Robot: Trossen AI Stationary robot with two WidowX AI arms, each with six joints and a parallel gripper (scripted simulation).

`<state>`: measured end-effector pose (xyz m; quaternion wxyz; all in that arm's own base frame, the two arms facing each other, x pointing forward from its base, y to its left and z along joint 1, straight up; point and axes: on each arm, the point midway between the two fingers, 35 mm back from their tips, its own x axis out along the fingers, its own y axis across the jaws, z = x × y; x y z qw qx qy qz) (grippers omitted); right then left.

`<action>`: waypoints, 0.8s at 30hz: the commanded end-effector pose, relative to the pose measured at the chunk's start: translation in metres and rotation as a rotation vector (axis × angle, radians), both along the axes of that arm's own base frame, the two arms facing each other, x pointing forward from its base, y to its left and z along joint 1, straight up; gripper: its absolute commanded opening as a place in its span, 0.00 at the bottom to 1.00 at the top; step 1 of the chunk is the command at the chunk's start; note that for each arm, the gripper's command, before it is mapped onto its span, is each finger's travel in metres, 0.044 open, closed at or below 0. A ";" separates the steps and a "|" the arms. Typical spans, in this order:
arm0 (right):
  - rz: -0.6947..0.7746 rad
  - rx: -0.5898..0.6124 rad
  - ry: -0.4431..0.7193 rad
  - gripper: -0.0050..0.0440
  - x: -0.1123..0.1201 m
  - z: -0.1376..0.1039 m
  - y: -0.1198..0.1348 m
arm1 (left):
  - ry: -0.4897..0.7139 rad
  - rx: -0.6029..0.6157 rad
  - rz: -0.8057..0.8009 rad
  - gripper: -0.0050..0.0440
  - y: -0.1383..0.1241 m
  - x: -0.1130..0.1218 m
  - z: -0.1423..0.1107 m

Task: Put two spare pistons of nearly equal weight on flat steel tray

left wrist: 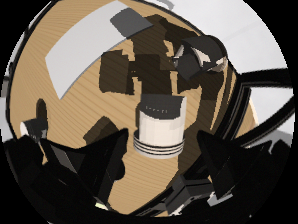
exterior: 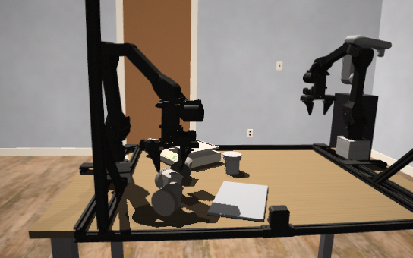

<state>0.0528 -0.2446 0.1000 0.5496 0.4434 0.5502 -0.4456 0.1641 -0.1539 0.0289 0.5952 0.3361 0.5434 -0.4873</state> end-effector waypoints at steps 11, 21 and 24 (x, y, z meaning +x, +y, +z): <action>0.003 0.002 -0.003 1.00 0.000 0.000 0.000 | -0.009 -0.012 0.000 0.87 0.002 0.004 0.022; 0.003 0.002 -0.003 1.00 0.000 0.000 0.000 | -0.009 -0.015 0.000 0.87 0.003 0.005 0.053; 0.003 0.002 -0.003 1.00 0.000 0.000 0.000 | -0.009 -0.015 0.000 0.87 0.003 0.005 0.063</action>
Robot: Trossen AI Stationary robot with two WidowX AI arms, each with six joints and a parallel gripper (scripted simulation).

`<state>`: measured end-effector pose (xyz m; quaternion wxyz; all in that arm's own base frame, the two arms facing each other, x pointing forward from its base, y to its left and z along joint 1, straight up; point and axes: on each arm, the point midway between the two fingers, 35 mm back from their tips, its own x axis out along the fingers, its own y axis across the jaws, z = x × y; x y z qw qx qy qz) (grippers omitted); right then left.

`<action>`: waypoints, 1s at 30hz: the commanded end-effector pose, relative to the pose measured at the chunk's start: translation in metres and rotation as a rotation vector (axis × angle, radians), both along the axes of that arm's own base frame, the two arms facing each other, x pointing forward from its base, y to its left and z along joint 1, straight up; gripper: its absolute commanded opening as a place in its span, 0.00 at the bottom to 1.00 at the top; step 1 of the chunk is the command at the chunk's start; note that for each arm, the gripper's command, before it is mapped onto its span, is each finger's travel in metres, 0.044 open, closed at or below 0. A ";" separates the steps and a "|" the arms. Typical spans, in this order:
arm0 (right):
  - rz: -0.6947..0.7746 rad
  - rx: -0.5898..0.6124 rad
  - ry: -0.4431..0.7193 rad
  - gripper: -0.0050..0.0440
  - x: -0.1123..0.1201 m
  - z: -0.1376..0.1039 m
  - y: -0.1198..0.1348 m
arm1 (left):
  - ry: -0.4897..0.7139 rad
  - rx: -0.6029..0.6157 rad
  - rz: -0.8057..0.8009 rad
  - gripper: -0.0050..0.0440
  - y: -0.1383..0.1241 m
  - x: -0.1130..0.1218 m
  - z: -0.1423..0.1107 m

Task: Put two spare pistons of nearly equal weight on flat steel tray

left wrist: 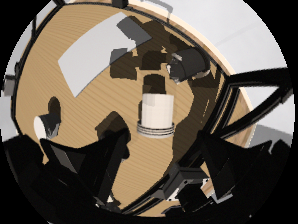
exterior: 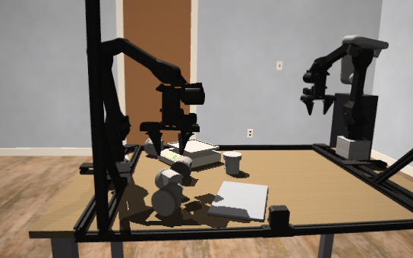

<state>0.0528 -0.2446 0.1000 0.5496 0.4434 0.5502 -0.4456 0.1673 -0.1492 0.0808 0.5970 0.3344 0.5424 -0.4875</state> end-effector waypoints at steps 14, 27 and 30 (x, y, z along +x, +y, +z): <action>0.003 0.002 -0.003 1.00 0.000 0.000 0.000 | -0.007 0.009 0.046 0.87 -0.002 0.001 0.051; 0.003 0.002 -0.003 1.00 0.000 0.000 0.000 | -0.010 0.134 0.311 0.87 -0.002 0.001 0.051; 0.003 0.002 -0.003 1.00 0.000 0.000 0.000 | -0.011 0.168 0.384 0.87 -0.002 0.001 0.051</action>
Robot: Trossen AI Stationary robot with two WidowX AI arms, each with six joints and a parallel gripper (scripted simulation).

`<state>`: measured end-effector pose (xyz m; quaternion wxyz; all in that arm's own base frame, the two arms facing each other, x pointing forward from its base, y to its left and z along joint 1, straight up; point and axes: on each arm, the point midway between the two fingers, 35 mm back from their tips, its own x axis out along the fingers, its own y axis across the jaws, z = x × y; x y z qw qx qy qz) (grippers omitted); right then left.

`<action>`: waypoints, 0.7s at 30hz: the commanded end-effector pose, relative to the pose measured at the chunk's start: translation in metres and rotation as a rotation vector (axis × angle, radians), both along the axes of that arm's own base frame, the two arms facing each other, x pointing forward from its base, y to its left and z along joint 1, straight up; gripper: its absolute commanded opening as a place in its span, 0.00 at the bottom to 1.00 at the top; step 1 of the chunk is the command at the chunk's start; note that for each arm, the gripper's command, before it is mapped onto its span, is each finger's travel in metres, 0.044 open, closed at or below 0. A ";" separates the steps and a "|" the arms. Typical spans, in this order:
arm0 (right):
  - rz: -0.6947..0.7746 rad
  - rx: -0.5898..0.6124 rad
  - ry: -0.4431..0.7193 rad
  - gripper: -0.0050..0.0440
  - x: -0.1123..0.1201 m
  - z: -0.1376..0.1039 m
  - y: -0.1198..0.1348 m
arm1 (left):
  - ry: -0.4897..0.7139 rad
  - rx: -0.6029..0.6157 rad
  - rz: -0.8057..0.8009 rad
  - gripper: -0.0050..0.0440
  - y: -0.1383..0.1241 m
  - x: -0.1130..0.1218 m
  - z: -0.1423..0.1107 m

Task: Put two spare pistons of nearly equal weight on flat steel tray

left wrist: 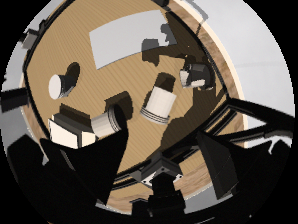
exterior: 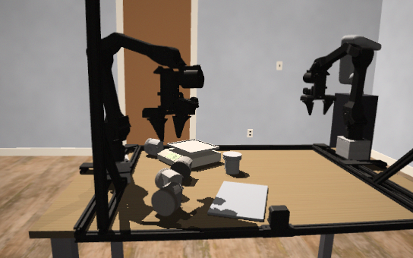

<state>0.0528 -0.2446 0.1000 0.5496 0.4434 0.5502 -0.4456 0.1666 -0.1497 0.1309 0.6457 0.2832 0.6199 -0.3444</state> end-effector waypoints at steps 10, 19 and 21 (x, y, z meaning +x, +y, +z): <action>0.003 0.002 -0.003 1.00 0.000 0.000 0.000 | -0.003 0.098 0.196 0.87 -0.002 0.002 0.000; 0.003 0.002 -0.003 1.00 0.000 0.000 0.000 | -0.001 0.101 0.194 0.87 -0.002 0.002 -0.003; 0.003 0.002 -0.003 1.00 0.000 0.000 0.000 | 0.000 0.101 0.193 0.87 -0.002 0.002 -0.003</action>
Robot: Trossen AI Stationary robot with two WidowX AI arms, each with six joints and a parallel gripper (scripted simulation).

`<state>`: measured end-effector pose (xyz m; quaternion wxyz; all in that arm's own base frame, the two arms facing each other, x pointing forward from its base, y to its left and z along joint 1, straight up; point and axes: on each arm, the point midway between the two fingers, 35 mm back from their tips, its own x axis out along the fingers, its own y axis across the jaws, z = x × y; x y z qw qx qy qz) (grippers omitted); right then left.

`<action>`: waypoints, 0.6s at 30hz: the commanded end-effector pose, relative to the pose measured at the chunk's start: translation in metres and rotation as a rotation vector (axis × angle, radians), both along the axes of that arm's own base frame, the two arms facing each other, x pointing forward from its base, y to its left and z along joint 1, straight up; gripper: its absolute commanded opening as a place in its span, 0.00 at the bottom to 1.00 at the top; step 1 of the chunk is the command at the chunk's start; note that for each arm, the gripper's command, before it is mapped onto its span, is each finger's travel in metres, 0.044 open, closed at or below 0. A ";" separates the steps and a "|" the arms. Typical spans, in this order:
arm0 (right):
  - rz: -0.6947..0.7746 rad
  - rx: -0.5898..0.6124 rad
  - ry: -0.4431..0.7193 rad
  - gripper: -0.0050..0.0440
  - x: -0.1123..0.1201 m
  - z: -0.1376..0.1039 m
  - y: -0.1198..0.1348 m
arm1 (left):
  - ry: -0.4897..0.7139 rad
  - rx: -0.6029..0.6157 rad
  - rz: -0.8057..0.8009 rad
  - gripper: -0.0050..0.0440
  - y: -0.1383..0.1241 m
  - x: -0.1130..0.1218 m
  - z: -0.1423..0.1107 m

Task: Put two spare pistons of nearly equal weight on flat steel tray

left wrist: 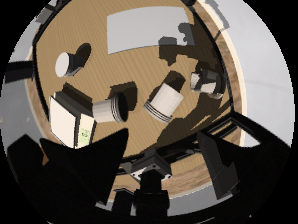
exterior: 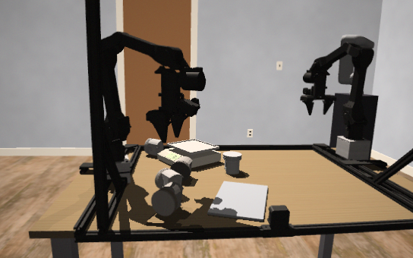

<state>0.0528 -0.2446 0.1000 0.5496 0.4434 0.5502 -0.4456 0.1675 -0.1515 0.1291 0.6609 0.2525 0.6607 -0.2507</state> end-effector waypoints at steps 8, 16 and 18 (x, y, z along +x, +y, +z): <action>0.003 0.002 -0.003 1.00 0.000 0.000 0.000 | -0.003 0.006 0.160 0.87 0.019 0.024 0.001; 0.003 0.002 -0.003 1.00 0.000 0.000 0.000 | -0.003 0.006 0.359 0.87 0.048 0.051 0.001; 0.003 0.002 -0.003 1.00 0.000 0.000 0.000 | -0.003 0.006 0.359 0.87 0.048 0.051 0.001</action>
